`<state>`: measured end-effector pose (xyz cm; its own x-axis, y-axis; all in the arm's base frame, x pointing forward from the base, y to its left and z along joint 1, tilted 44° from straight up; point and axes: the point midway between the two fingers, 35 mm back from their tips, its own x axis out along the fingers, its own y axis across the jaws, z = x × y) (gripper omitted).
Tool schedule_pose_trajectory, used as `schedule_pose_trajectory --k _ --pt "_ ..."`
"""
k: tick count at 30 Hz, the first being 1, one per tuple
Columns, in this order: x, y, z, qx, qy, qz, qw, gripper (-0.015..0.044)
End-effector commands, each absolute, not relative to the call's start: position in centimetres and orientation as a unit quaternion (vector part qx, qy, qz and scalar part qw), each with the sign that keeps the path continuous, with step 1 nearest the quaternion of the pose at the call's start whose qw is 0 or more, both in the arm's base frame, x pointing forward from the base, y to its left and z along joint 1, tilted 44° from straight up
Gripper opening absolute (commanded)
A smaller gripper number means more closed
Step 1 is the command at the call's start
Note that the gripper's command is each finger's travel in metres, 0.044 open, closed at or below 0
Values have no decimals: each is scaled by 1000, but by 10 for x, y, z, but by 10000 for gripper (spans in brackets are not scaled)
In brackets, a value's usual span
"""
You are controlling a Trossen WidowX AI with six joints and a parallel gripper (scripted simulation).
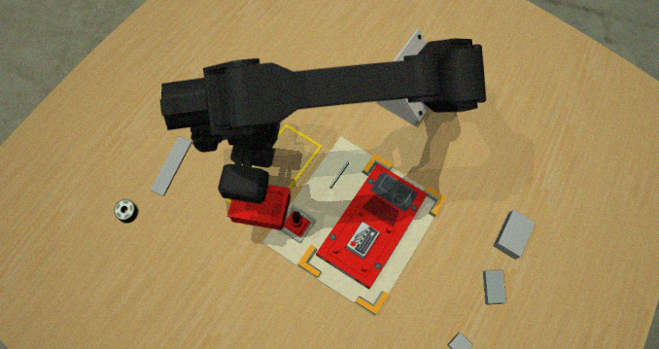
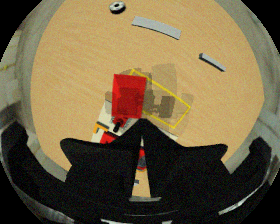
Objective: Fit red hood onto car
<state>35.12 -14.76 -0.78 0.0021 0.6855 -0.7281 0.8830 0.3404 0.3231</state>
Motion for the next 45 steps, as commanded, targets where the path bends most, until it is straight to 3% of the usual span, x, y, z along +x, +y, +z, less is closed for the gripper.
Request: schedule_pose_trajectory --k 1,9,16,26,45 --pt "351 -148 -8 564 696 -116 429 0" --pt "351 -148 -8 564 696 -116 429 0" --pt "383 -110 -28 570 697 -129 416 184" --pt "383 -107 -29 570 697 -130 415 440" --pt "384 -99 -38 570 697 -130 415 440"
